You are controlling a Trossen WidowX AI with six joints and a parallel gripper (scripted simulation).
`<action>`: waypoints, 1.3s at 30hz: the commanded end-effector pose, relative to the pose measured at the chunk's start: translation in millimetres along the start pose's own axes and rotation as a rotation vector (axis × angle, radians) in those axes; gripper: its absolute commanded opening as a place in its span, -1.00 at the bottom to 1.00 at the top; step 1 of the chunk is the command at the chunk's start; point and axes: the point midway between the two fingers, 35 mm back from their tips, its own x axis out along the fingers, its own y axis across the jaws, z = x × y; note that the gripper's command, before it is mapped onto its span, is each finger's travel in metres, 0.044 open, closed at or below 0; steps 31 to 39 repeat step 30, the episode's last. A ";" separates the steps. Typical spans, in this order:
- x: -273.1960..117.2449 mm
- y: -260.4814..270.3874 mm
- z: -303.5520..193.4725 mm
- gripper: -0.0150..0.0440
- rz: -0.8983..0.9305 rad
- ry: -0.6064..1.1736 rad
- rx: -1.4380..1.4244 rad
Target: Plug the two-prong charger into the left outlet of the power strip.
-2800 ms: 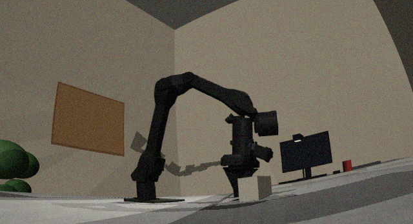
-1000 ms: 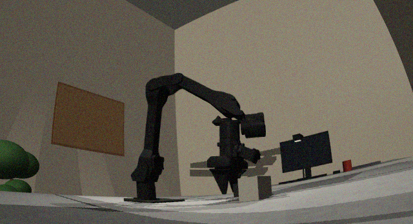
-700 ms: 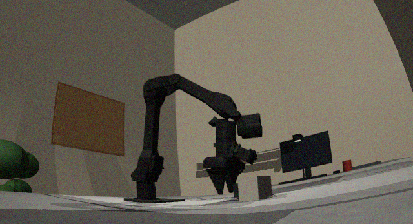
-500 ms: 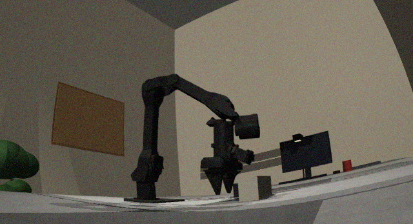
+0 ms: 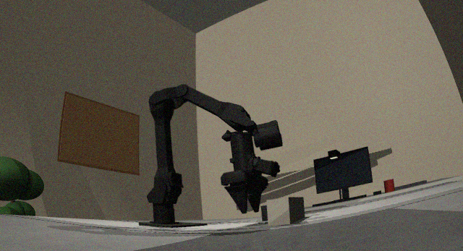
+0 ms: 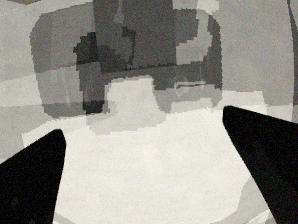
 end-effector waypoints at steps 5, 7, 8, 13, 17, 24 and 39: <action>-56.7 -0.1 16.7 1.00 0.001 -0.441 0.009; -61.6 -0.1 17.3 1.00 0.002 -0.476 0.010; -61.6 -0.1 17.3 1.00 0.002 -0.476 0.010; -61.6 -0.1 17.3 1.00 0.002 -0.476 0.010; -61.6 -0.1 17.3 1.00 0.002 -0.476 0.010; -61.6 -0.1 17.3 1.00 0.002 -0.476 0.010; -61.6 -0.1 17.3 1.00 0.002 -0.476 0.010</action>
